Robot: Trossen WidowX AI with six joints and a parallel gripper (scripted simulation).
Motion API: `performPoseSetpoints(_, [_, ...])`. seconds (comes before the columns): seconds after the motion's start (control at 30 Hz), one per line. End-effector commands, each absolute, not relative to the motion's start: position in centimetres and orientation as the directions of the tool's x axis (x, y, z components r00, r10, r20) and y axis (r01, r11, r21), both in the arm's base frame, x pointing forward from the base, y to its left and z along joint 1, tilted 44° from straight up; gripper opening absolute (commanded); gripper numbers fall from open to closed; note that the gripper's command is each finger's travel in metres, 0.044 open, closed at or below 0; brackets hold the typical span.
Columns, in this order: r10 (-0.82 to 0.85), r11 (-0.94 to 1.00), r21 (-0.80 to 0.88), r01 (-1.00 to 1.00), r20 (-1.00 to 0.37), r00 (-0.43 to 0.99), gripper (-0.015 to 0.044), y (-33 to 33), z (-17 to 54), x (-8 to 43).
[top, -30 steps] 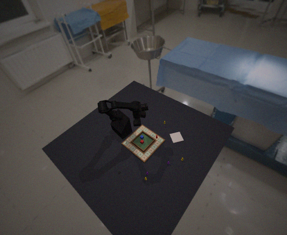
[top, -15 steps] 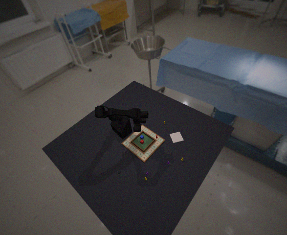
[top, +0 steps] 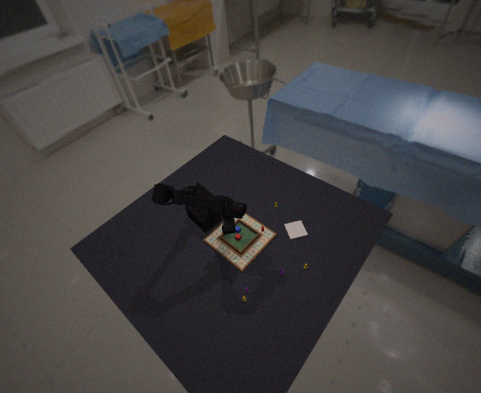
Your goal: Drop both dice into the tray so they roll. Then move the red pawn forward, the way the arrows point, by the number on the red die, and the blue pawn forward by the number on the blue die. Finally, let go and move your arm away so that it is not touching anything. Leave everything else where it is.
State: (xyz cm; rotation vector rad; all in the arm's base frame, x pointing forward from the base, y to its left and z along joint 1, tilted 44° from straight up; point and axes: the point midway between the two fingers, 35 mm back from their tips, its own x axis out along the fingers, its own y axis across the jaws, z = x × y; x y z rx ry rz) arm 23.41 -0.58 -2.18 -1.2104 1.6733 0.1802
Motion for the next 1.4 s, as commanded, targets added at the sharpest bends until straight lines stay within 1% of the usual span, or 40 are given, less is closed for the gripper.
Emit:
performPoseSetpoints(0.0, [-0.631, 0.467, -0.419, -0.779, -0.775, 0.037, 0.0000, -2.3, -1.4, 24.4])
performPoseSetpoints(0.5, [-0.695, 0.424, -0.448, -0.787, -0.719, 0.036, 0.0000, -9.5, 1.5, 26.1])
performPoseSetpoints(0.7, [-0.698, 0.422, -0.449, -0.787, -0.715, 0.034, 0.0000, -10.1, 1.4, 26.1])
performPoseSetpoints(0.97, [-0.699, 0.421, -0.450, -0.788, -0.714, 0.034, 0.0000, -12.2, -0.8, 26.2])
performPoseSetpoints(1.37, [-0.699, 0.421, -0.450, -0.788, -0.714, 0.034, 0.0000, -13.0, -1.5, 26.2])
